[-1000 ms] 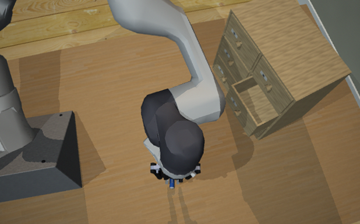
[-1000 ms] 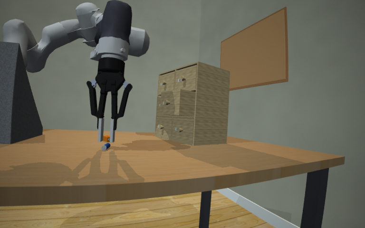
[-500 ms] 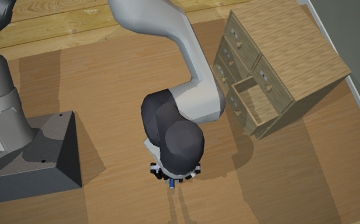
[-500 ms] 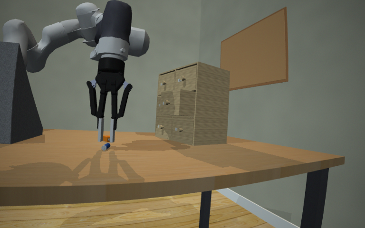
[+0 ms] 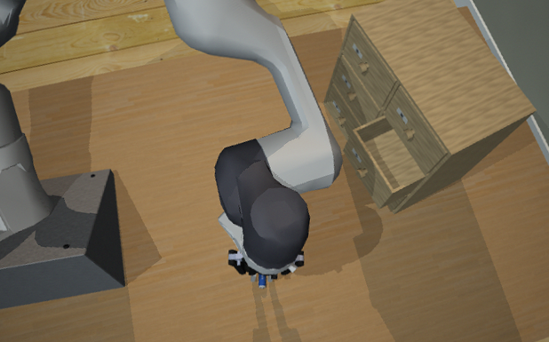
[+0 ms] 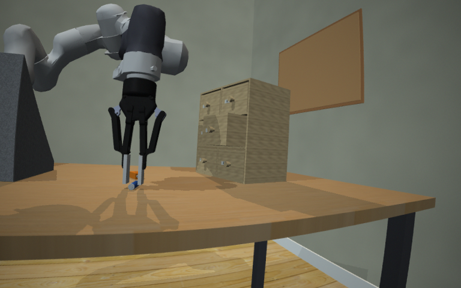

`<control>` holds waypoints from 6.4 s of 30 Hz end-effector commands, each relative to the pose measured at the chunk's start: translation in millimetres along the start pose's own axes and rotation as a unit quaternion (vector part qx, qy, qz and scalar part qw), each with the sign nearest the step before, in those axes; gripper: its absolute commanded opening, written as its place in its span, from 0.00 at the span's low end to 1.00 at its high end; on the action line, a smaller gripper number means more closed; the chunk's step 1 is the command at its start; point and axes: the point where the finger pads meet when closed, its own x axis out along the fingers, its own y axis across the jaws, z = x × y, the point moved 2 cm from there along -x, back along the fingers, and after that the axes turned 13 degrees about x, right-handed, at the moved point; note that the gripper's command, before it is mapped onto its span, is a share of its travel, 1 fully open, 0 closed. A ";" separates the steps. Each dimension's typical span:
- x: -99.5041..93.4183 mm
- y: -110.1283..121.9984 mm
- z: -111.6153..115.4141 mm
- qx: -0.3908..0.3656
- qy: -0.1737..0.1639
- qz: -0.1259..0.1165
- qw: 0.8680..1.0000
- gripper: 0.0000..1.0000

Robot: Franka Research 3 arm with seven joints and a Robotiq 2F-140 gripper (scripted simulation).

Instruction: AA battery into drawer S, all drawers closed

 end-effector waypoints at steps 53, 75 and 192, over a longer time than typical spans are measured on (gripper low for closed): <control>-1.4 2.4 -0.1 -0.004 -0.001 0.003 1.000 0.06; -90.6 1.8 -0.3 -0.004 -0.001 0.003 1.000 0.06; -140.6 23.4 -140.1 -0.858 -0.003 0.001 0.513 0.06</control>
